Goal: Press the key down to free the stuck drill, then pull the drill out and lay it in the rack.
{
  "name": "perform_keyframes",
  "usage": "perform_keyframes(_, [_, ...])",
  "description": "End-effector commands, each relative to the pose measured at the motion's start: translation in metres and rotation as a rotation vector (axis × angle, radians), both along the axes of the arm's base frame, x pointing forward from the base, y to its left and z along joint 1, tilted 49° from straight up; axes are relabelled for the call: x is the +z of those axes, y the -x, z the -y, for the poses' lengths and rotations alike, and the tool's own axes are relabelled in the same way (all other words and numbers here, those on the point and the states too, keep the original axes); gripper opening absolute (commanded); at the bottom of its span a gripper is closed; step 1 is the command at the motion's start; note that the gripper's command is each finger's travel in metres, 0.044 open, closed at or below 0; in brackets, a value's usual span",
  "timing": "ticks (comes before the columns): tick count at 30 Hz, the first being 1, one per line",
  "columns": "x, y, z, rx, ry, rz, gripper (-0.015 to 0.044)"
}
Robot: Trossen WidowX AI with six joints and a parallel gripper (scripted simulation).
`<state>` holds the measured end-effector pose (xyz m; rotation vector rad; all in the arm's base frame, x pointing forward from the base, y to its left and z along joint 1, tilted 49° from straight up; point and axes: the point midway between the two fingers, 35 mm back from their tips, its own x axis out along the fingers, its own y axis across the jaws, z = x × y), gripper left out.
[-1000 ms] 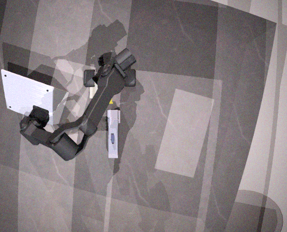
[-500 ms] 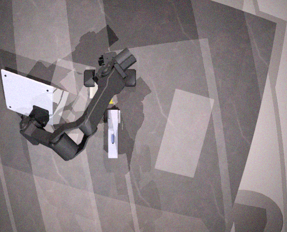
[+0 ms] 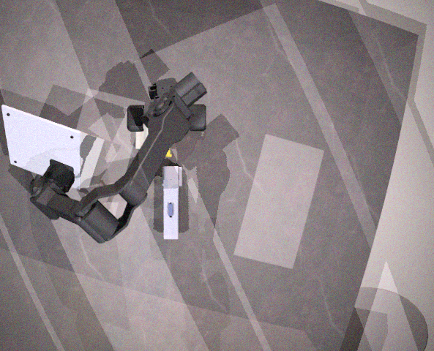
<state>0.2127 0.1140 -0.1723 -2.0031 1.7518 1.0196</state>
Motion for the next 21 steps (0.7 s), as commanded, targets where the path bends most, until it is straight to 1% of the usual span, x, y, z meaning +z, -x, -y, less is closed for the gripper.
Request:
perform_keyframes(1, [0.001,-0.002,-0.003,-0.005,-0.006,0.008,0.0])
perform_keyframes(21, [-0.001,0.034,-0.002,-0.005,-0.007,0.005,0.0])
